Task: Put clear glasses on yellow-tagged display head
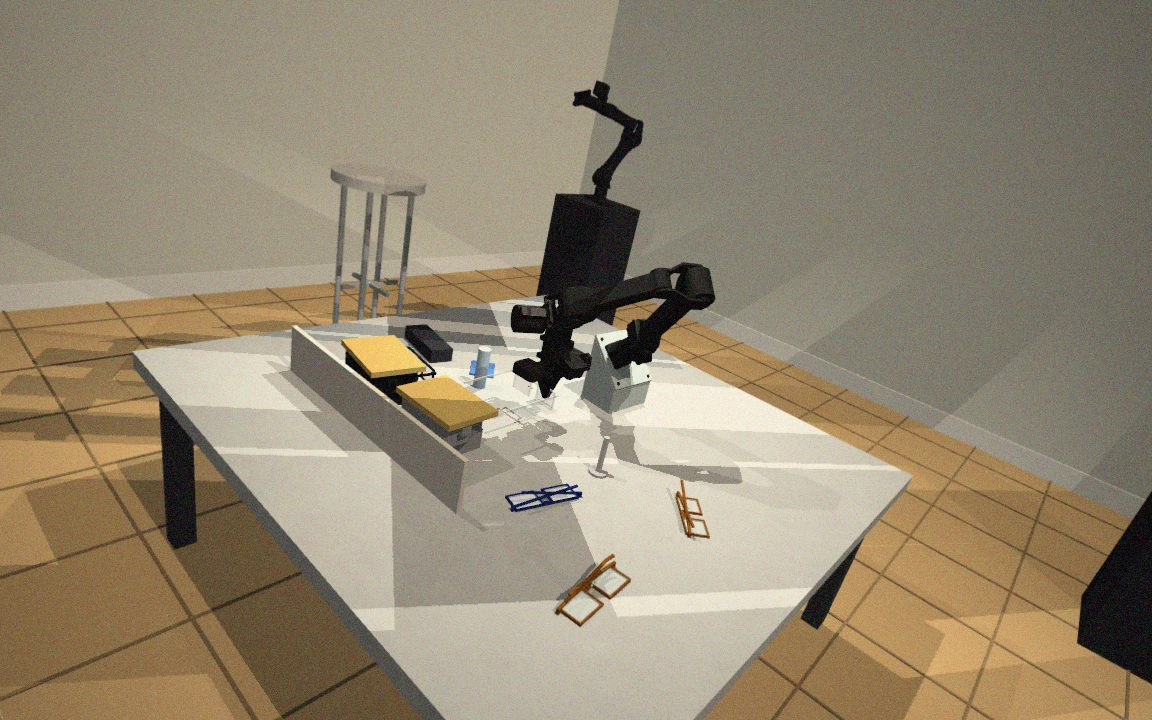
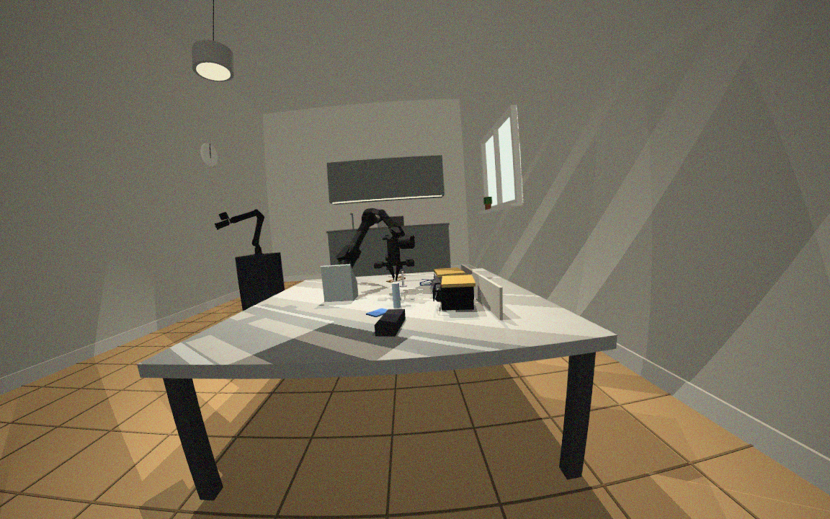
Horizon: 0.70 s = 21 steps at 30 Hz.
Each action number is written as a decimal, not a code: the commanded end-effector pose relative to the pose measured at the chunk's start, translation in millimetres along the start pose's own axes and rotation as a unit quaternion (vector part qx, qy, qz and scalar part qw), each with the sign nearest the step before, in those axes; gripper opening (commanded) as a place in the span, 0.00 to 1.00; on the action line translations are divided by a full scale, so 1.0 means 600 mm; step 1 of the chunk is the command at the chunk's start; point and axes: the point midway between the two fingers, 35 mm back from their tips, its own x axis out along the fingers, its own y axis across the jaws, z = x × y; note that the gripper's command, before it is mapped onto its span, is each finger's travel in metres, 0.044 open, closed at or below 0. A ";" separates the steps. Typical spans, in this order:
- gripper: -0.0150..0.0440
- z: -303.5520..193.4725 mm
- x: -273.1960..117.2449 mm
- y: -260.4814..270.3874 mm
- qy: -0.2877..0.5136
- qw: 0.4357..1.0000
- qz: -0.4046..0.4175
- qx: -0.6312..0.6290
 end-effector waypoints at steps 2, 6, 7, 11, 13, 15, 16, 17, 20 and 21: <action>0.25 0.000 0.000 -0.012 -0.001 1.000 -0.004 0.001; 0.25 0.001 0.001 -0.021 0.000 1.000 -0.007 0.001; 0.25 0.001 0.001 -0.023 0.000 1.000 -0.008 0.001; 0.25 0.001 0.001 -0.032 0.001 1.000 -0.009 0.001; 0.25 0.001 0.001 -0.036 0.001 1.000 -0.009 0.001; 0.25 0.001 0.001 -0.041 0.001 1.000 -0.009 0.001; 0.25 0.001 0.001 -0.043 0.001 1.000 -0.009 0.001; 0.25 0.001 0.001 -0.046 0.001 1.000 -0.009 0.001; 0.25 0.001 0.001 -0.053 0.001 1.000 -0.009 0.001; 0.25 0.001 0.001 -0.056 0.001 1.000 -0.009 0.001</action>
